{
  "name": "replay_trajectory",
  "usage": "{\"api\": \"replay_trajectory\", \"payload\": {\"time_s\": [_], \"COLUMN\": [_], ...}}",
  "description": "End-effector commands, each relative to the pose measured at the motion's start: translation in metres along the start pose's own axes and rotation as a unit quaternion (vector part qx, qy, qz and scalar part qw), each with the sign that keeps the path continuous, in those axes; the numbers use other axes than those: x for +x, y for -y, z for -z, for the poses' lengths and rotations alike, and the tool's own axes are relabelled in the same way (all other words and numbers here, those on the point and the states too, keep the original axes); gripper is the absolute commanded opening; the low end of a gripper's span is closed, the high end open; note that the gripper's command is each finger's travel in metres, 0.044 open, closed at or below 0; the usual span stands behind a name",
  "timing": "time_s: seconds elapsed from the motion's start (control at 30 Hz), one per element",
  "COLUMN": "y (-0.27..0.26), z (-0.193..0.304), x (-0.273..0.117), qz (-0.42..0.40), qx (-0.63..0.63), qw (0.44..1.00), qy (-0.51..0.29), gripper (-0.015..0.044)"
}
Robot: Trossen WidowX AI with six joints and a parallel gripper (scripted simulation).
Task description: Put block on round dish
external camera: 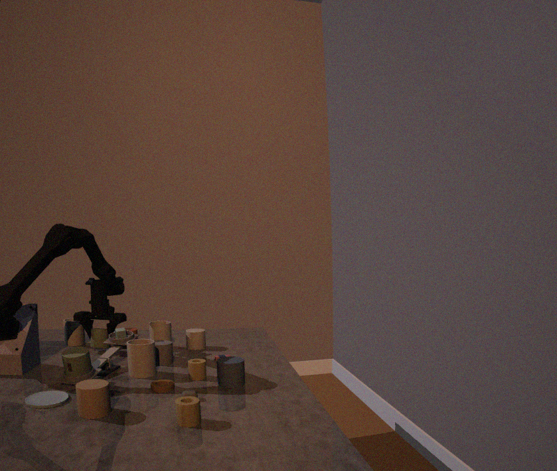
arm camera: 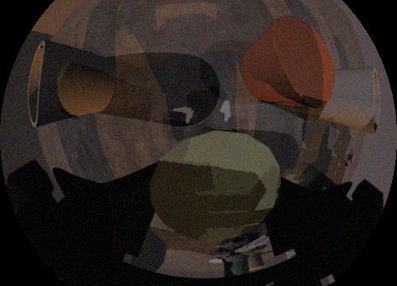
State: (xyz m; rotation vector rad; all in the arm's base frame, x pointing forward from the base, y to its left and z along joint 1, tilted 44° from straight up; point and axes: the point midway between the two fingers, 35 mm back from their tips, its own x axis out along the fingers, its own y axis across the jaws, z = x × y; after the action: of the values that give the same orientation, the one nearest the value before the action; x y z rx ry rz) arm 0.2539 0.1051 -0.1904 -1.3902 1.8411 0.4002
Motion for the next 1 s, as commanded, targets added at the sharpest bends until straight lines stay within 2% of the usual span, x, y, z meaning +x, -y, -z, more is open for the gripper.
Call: {"api": "replay_trajectory", "payload": {"time_s": [0.0,0.2,0.7,0.77,0.87,0.97], "y": [0.000,0.000,-0.001,0.000,-0.001,-0.001], "z": [0.001,0.001,0.001,0.000,0.000,0.001], "x": [0.008,0.018,0.011,-0.001,-0.039,-0.042], "qz": [0.001,0.001,-0.001,-0.001,0.000,0.001], "qx": [-0.002,-0.002,-0.002,-0.002,-0.002,-0.002], "qw": [1.000,1.000,1.000,1.000,1.000,1.000], "qy": [-0.003,-0.003,-0.002,-0.002,-0.002,-0.002], "gripper": [0.0000,0.0000,0.0394,0.0440,0.0440,0.0440]}}
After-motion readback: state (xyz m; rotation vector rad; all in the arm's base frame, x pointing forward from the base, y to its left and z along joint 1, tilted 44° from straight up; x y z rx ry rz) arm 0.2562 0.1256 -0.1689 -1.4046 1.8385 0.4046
